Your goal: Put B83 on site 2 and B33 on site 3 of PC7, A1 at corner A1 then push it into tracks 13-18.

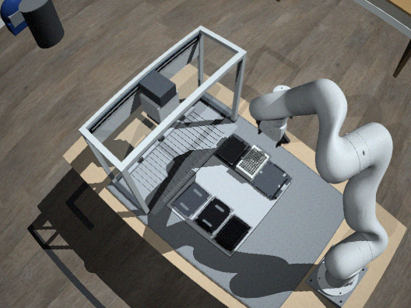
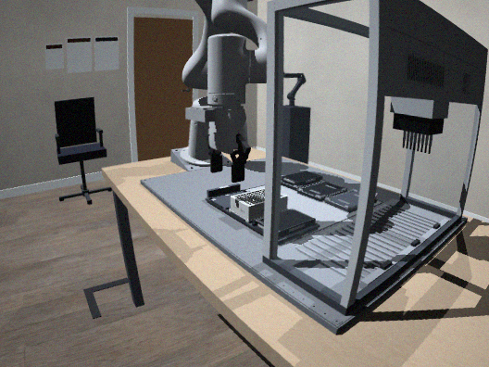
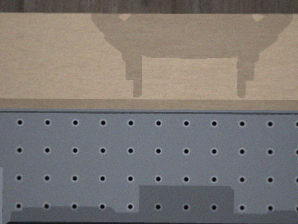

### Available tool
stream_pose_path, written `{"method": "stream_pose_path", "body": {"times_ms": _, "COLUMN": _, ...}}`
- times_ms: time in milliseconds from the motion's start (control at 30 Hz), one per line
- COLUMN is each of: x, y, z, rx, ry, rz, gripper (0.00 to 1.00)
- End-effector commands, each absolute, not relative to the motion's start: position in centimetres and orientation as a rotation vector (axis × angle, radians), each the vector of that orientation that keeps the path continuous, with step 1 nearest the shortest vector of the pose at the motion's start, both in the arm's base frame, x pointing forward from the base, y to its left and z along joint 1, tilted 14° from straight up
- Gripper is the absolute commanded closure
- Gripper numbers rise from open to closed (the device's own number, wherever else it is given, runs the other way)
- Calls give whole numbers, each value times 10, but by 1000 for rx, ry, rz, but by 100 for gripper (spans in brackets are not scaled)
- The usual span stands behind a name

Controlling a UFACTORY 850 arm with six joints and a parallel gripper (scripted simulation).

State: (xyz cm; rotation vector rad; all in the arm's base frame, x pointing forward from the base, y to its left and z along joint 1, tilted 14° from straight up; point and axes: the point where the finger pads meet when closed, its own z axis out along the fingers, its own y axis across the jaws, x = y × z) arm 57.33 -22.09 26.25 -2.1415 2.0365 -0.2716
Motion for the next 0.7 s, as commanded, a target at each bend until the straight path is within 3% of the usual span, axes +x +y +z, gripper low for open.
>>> {"method": "stream_pose_path", "body": {"times_ms": 0, "x": 575, "y": -230, "z": 264, "rx": -2141, "ry": 2032, "rz": -272, "gripper": 0}}
{"method": "stream_pose_path", "body": {"times_ms": 667, "x": 577, "y": -230, "z": 256, "rx": -2141, "ry": 2032, "rz": -272, "gripper": 0}}
